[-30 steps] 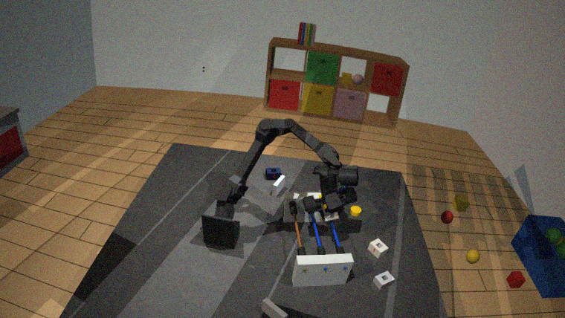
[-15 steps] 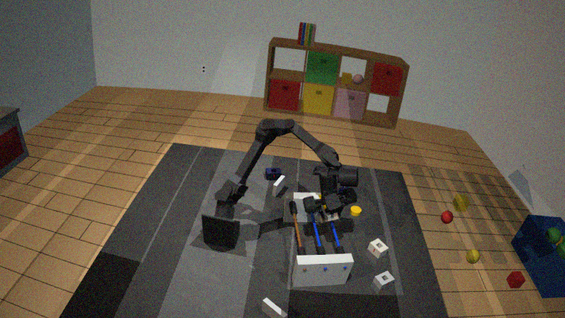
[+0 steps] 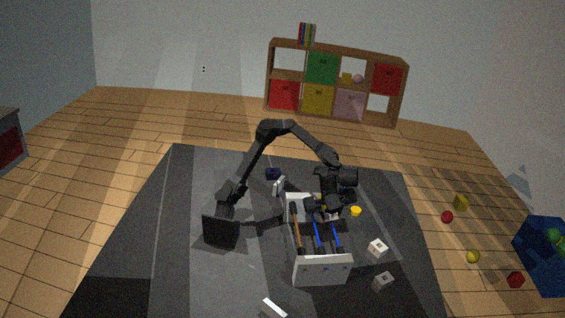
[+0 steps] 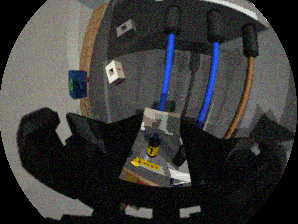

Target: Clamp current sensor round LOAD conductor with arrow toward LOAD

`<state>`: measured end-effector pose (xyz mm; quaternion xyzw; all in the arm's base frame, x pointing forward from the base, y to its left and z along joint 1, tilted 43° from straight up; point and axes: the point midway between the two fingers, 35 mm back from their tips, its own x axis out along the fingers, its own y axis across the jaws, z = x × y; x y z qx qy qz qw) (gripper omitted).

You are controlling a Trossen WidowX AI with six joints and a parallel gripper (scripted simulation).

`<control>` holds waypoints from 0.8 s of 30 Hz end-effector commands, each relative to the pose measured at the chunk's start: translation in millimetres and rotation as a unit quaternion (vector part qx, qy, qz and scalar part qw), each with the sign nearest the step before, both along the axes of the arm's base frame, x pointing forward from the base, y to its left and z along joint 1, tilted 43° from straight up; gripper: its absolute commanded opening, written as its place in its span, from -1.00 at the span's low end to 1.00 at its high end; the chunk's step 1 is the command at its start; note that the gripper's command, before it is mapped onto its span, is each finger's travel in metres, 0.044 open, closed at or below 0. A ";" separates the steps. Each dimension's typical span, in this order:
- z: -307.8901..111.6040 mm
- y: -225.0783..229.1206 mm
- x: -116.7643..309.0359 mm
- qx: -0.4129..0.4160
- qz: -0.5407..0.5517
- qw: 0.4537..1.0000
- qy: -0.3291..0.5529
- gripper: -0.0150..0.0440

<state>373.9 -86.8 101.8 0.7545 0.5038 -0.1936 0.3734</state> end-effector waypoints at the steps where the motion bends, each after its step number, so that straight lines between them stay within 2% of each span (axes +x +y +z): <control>1: 0.6 -0.4 0.3 -0.001 0.000 1.000 -0.001 -0.49; 24: 0.7 -0.9 4.4 -0.003 0.014 1.000 0.017 -0.49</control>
